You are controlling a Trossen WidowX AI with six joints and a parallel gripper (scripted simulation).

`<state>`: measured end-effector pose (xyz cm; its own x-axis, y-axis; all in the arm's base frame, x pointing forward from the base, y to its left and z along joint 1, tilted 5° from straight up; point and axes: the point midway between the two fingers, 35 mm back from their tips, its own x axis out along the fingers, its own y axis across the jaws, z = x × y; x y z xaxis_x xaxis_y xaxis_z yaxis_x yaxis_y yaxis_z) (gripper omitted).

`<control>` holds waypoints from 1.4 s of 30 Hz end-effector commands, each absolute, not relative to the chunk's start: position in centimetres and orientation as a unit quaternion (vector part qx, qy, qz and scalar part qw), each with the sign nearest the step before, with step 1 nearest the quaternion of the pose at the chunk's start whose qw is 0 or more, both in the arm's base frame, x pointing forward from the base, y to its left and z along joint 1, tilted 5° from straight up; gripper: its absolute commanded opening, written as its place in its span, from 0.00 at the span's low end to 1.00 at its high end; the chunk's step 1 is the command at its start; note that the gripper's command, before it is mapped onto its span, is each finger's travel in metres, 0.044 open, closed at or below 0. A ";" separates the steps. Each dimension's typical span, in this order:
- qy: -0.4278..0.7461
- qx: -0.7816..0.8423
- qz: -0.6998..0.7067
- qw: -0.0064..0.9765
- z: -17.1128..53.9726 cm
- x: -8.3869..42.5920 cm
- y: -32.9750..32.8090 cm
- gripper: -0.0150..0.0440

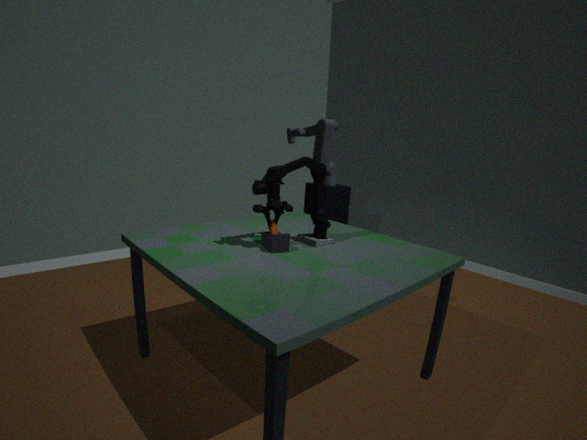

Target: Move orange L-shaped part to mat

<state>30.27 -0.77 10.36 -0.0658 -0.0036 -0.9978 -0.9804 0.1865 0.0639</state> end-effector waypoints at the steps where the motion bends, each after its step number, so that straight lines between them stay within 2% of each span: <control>1: 0.558 -0.439 0.465 0.529 11.4 30.5 -0.7 0.25; 32: 0.558 -0.439 0.465 0.529 15.1 30.6 -0.8 0.25; 42: 0.559 -0.439 0.464 0.528 14.7 29.7 -4.6 0.25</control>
